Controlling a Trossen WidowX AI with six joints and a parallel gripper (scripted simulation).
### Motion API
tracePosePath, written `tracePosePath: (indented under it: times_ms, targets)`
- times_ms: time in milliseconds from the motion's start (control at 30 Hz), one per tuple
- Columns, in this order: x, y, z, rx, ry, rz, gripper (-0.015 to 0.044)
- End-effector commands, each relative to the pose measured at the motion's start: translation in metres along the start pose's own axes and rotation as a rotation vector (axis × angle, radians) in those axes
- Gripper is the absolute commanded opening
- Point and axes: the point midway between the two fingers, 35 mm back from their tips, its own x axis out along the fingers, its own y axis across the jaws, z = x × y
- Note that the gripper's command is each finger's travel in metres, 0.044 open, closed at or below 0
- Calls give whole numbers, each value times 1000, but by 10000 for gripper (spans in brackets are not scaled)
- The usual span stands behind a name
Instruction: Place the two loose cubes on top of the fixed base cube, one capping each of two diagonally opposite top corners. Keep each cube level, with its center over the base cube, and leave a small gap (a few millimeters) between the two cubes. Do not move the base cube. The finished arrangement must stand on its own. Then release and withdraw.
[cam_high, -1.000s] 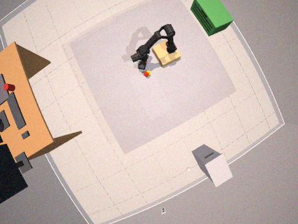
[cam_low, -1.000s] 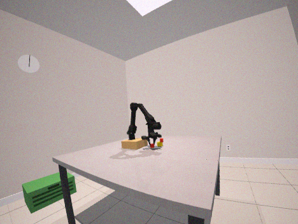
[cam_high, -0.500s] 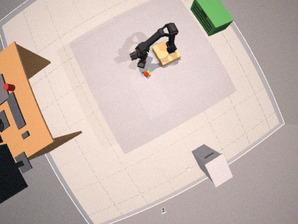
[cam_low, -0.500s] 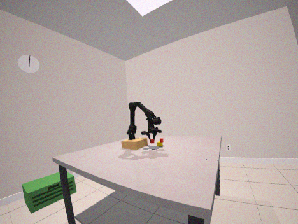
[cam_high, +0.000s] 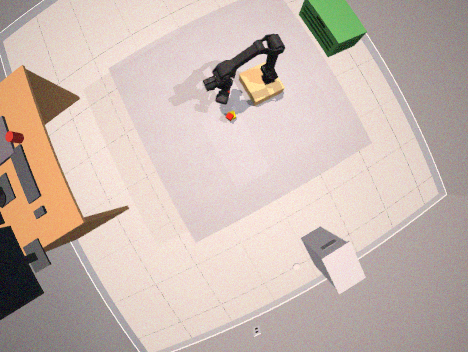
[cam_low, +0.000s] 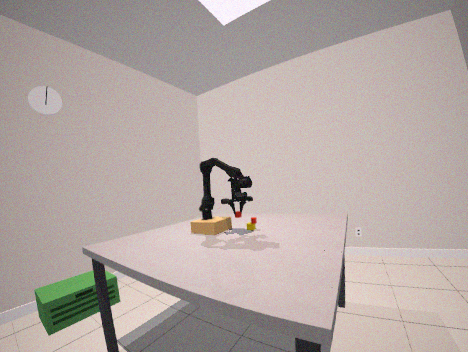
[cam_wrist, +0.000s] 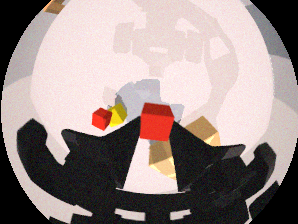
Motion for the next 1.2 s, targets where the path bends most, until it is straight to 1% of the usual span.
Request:
tracePosePath:
  times_ms: [0, 967, 1033, 1167]
  targets:
    - [-8, 0, 0, -3, -6, 0, 105]
    - [-3, 70, -58, -1221, -4, 5, 105]
    - [-3, 73, -62, -1277, -4, 6, 105]
    - [-3, 73, -62, -1284, -4, 6, 105]
